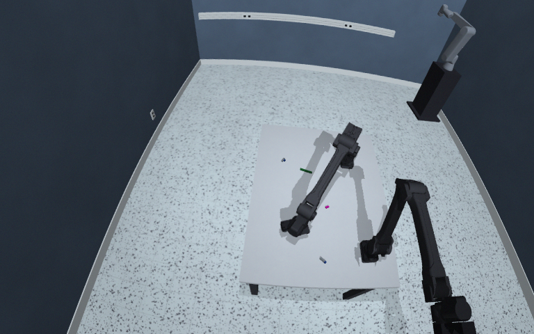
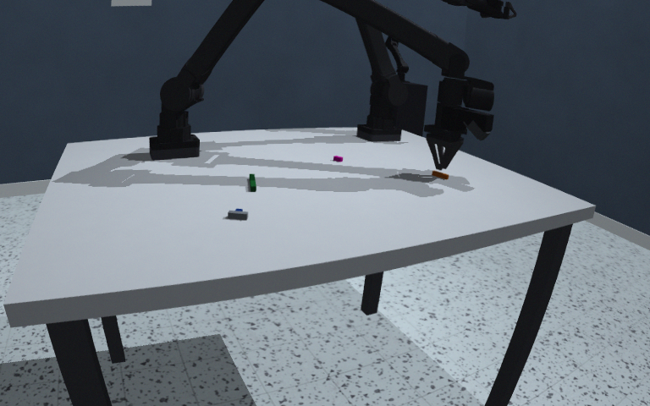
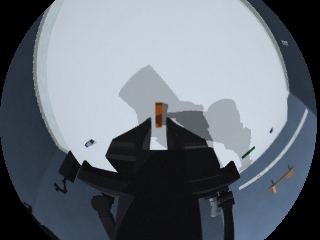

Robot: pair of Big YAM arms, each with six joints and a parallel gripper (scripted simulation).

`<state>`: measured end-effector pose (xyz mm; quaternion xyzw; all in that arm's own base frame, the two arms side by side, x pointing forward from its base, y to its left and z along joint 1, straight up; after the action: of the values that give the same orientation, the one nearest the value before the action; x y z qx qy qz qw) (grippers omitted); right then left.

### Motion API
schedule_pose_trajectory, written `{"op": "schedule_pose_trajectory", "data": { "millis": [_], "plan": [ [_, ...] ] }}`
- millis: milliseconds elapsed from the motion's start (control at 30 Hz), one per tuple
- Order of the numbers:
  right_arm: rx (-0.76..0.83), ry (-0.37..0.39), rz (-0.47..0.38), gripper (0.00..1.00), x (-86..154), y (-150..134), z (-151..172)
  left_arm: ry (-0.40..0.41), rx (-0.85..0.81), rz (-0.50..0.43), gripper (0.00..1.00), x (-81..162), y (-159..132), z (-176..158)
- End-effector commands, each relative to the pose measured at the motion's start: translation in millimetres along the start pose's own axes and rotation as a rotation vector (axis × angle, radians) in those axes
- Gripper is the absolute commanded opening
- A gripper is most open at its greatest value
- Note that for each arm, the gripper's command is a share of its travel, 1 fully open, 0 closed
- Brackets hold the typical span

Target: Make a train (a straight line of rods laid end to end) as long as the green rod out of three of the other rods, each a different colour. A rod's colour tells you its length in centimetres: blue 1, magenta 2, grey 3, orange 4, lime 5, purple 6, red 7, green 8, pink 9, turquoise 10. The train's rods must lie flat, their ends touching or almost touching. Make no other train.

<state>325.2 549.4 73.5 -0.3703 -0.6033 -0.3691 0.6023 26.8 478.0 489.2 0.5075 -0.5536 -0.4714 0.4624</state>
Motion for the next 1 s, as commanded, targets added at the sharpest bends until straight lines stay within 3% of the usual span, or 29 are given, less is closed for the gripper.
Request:
{"op": "schedule_pose_trajectory", "data": {
  "millis": [0,500,667,700,800,967],
  "plan": [
    [0.005,0.016,-0.021,0.23,2.7,6.2,1.8,0.006,0.011,-0.035,1.00,4.3,11.6,2.4],
    [0.005,0.014,-0.018,0.23,2.3,3.8,1.2,0.006,0.011,-0.035,1.00,4.3,11.6,2.4],
    [0.005,0.024,-0.032,0.23,12.5,2.5,4.0,0.006,0.011,-0.035,1.00,4.3,11.6,2.4],
    [0.005,0.045,-0.065,0.23,28.9,10.4,10.8,0.006,0.011,-0.035,1.00,4.3,11.6,2.4],
    [0.005,0.029,-0.039,0.23,19.3,-2.7,7.5,0.006,0.011,-0.035,1.00,4.3,11.6,2.4],
    [0.006,0.040,-0.056,0.23,26.7,1.3,12.2,0.006,0.011,-0.035,1.00,4.3,11.6,2.4]
  ]
}}
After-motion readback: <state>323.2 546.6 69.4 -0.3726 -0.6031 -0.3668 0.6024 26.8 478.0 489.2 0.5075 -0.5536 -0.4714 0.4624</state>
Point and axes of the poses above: on each arm, the point where the finger pads meet when closed, its own x axis back along the fingers, its own z axis across the jaws, y = z × x, the point moved 7 cm from there along x, back along the fingers, and after that the axes turned 8 degrees about x, right-handed, at the moved point
